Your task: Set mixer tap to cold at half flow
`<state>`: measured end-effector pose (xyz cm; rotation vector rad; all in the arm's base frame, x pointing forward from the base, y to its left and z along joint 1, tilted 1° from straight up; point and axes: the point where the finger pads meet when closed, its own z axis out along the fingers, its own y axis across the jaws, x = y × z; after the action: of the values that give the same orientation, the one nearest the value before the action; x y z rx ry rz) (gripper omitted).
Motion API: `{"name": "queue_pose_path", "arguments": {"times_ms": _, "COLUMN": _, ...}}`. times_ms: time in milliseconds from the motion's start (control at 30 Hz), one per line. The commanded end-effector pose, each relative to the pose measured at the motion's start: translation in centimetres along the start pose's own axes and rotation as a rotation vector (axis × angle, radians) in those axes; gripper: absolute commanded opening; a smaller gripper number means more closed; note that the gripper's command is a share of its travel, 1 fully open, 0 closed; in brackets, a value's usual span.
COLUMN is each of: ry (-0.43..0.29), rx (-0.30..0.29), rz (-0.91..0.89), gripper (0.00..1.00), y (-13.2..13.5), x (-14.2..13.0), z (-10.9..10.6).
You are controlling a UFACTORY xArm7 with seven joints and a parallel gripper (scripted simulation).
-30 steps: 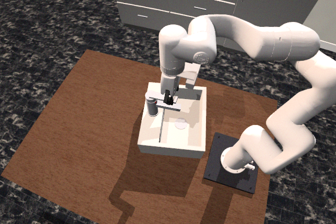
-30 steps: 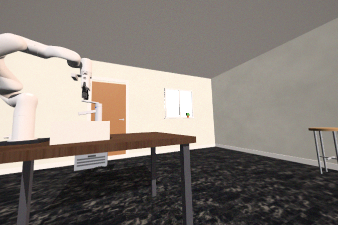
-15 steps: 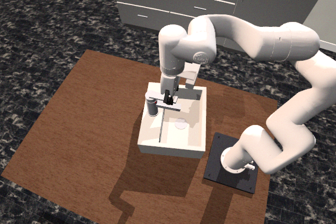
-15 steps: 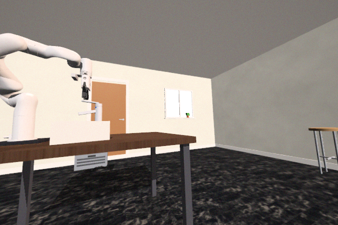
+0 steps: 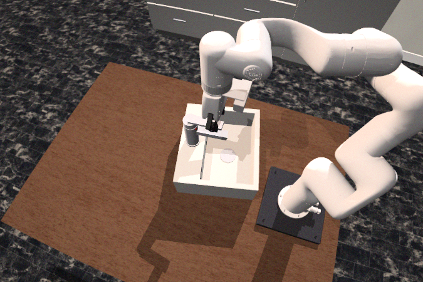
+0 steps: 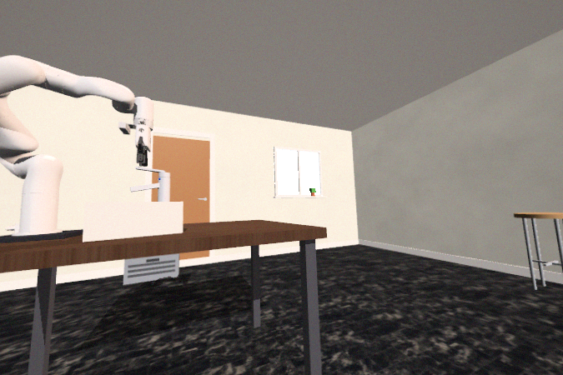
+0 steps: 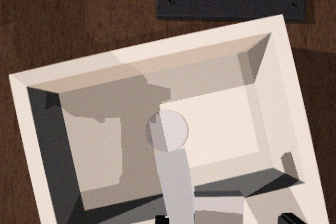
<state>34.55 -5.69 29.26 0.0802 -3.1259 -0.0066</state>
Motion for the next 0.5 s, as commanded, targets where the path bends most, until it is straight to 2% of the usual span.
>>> {"name": "queue_pose_path", "arguments": {"times_ms": 0, "ry": -0.004, "rx": 0.000, "rz": 0.000, "gripper": 0.68, "y": 0.01, "x": -0.07, "z": -0.14}}
{"name": "queue_pose_path", "arguments": {"times_ms": 467, "ry": -0.004, "rx": 0.000, "rz": 0.000, "gripper": 0.68, "y": 0.01, "x": -0.08, "z": 0.03}}
